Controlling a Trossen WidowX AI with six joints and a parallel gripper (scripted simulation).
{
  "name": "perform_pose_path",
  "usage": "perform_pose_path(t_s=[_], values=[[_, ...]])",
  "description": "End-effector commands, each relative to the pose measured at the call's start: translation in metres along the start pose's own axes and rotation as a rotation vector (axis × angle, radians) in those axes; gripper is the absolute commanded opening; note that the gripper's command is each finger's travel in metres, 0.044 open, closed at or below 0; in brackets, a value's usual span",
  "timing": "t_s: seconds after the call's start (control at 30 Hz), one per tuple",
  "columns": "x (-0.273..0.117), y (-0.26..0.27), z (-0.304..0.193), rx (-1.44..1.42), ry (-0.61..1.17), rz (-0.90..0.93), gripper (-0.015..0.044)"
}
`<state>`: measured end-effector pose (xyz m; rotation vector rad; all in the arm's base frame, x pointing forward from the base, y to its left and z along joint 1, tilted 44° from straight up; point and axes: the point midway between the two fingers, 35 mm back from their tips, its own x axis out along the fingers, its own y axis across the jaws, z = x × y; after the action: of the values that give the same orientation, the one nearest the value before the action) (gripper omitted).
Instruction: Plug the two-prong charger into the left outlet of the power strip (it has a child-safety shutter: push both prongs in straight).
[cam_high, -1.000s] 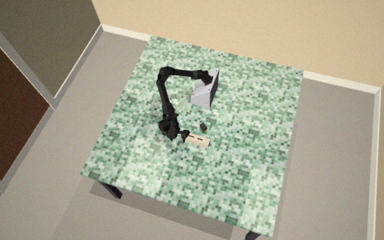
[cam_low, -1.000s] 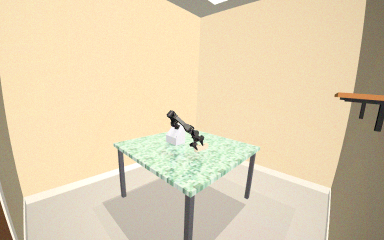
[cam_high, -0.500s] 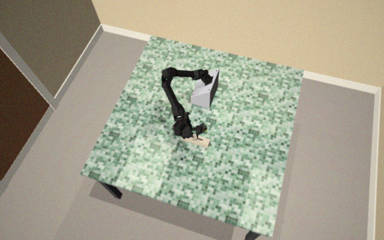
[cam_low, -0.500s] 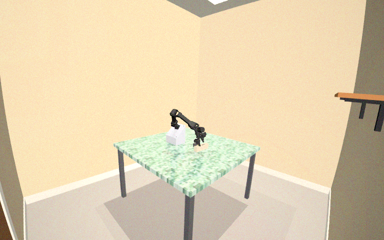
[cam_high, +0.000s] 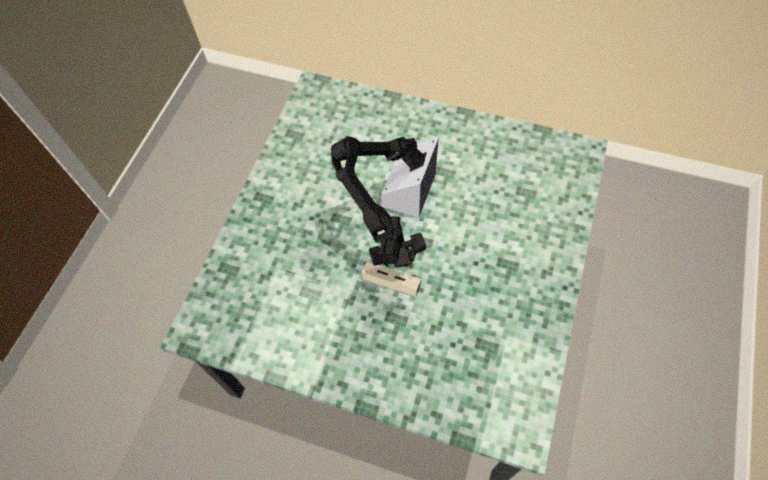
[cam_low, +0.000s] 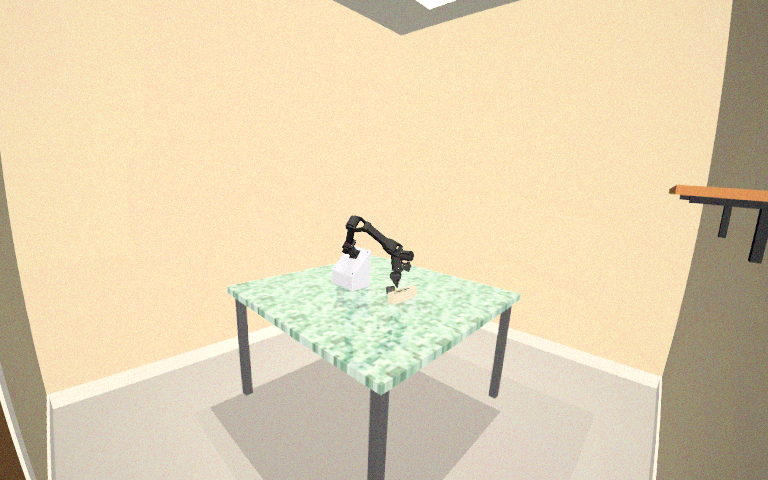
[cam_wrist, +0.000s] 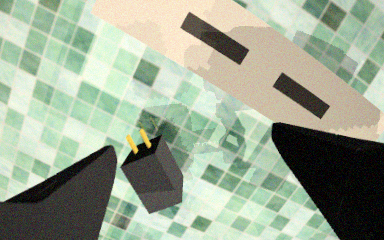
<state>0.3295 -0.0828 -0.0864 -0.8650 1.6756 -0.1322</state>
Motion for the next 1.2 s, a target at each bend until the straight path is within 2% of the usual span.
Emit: perform_pose_path(t_s=[0.0,0.23,1.17], values=[[0.001,0.019,-0.018,-0.131,0.085,-0.028,0.044],[0.0,0.04,-0.041,-0.302,0.189,-0.072,0.044],[0.032,0.038,-0.045,-0.307,0.192,-0.073,0.044]])
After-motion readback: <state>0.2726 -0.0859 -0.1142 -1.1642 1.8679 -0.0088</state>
